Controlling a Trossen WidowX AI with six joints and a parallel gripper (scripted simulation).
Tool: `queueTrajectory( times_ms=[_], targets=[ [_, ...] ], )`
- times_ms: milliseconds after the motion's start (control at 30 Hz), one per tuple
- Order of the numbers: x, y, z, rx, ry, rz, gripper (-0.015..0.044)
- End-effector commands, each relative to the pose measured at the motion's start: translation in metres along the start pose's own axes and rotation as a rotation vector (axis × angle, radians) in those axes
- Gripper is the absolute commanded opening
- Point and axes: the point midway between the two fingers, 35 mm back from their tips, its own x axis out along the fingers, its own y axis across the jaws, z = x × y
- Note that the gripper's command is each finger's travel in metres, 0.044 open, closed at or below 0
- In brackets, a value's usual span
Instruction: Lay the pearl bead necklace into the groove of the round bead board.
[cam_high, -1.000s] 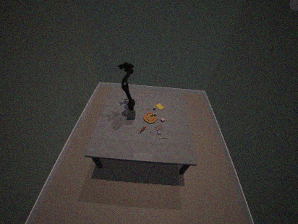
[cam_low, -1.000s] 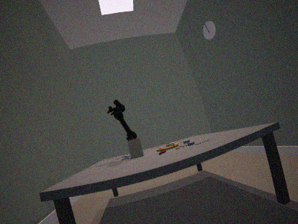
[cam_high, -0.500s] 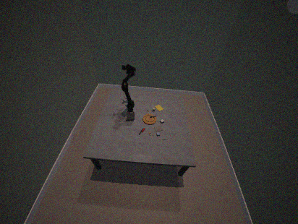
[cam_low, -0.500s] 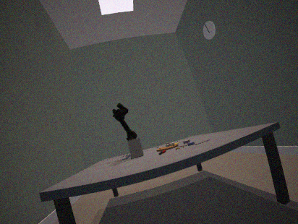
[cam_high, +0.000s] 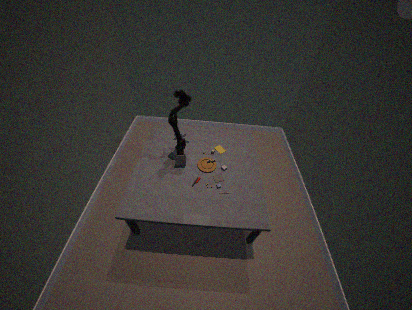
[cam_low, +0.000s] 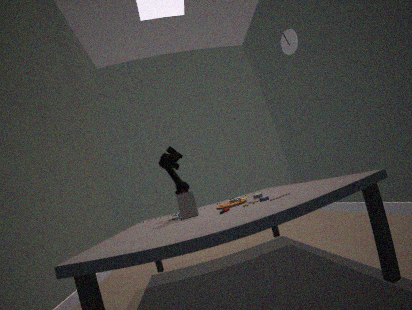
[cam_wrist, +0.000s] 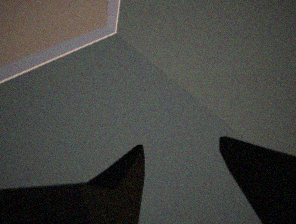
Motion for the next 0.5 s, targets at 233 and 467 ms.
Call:
queueTrajectory(
  times_ms=[233, 467],
  targets=[
    [-0.009, 0.071, -0.01, 0.21, 0.07, 0.135, 0.025],
    [-0.022, 0.114, -0.014, 0.333, 0.126, 0.22, 0.025]
  ],
)
